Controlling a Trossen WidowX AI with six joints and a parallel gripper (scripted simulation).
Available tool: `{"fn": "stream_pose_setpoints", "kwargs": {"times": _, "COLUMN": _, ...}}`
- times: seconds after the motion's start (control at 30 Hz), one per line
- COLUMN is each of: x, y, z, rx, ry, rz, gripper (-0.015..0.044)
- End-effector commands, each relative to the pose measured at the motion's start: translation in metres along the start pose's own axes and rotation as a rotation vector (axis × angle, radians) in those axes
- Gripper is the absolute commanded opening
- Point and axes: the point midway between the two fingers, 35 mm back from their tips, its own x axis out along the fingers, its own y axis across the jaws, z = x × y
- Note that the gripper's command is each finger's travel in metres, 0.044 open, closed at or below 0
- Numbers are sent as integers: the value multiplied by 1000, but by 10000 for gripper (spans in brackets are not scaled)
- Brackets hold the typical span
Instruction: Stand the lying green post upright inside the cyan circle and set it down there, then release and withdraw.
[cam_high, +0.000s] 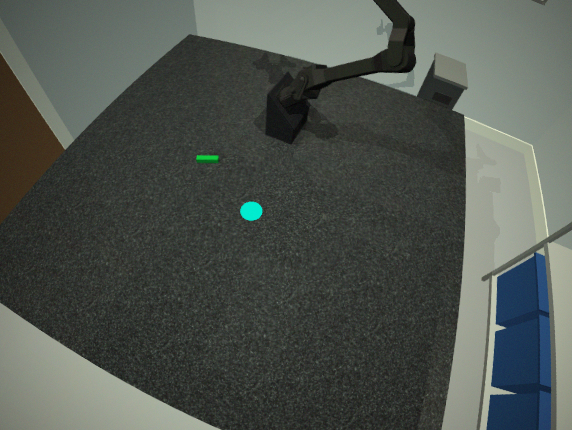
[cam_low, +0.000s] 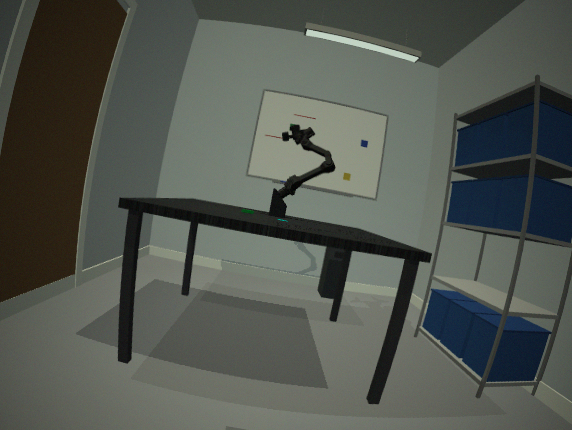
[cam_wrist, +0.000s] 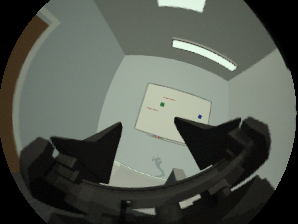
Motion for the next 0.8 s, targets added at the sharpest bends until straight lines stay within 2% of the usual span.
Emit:
{"fn": "stream_pose_setpoints", "kwargs": {"times": 0.0, "x": 0, "y": 1, "z": 0, "rx": 0, "ry": -1, "rz": 2, "gripper": 374}}
{"fn": "stream_pose_setpoints", "kwargs": {"times": 0.17, "x": 0, "y": 28, "z": 13, "rx": 3, "ry": -31, "rz": 85, "gripper": 242}}
{"fn": "stream_pose_setpoints", "kwargs": {"times": 0.2, "x": -1, "y": 38, "z": 17, "rx": 3, "ry": -40, "rz": 113, "gripper": 233}}
{"fn": "stream_pose_setpoints", "kwargs": {"times": 0.47, "x": -15, "y": 114, "z": 48, "rx": 2, "ry": -103, "rz": 343, "gripper": 233}}
{"fn": "stream_pose_setpoints", "kwargs": {"times": 0.77, "x": -49, "y": 195, "z": 74, "rx": -14, "ry": -141, "rz": 598, "gripper": 233}}
